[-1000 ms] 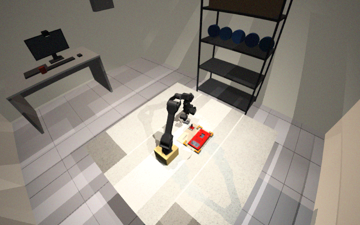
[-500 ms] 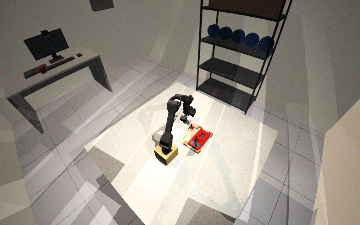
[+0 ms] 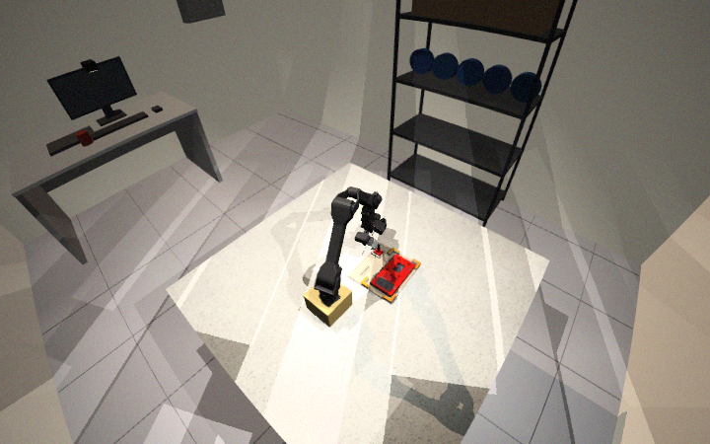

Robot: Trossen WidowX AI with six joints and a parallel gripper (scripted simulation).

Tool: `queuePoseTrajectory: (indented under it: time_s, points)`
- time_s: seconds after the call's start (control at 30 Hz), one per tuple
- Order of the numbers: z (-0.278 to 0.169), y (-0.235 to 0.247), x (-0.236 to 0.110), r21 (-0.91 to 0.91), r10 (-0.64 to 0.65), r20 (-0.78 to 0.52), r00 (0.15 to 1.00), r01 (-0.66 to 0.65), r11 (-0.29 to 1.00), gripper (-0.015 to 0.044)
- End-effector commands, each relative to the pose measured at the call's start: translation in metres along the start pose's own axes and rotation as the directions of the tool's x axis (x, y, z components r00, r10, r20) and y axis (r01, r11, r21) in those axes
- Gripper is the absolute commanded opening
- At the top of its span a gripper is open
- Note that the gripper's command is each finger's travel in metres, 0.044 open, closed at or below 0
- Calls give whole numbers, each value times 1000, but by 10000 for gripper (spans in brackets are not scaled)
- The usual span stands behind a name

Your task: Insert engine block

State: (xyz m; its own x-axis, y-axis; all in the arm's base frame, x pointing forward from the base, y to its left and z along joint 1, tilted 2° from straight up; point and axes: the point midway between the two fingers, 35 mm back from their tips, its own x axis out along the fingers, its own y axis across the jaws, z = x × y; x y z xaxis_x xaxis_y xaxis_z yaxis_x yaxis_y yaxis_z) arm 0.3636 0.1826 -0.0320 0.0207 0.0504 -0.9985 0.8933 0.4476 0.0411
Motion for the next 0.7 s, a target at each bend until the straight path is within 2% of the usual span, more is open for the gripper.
queuePoseTrajectory:
  time_s: [0.0,0.23,0.47,0.6,0.67]
  points:
    - [0,-2,3,3,-5,4,1000,5,1000,335]
    - [0,-2,3,3,-5,4,1000,5,1000,151]
    - [0,-2,3,3,-5,4,1000,5,1000,105]
    - [0,-1,-2,3,-5,4,1000,5,1000,0]
    - [0,0,-8,3,-5,4,1000,5,1000,0]
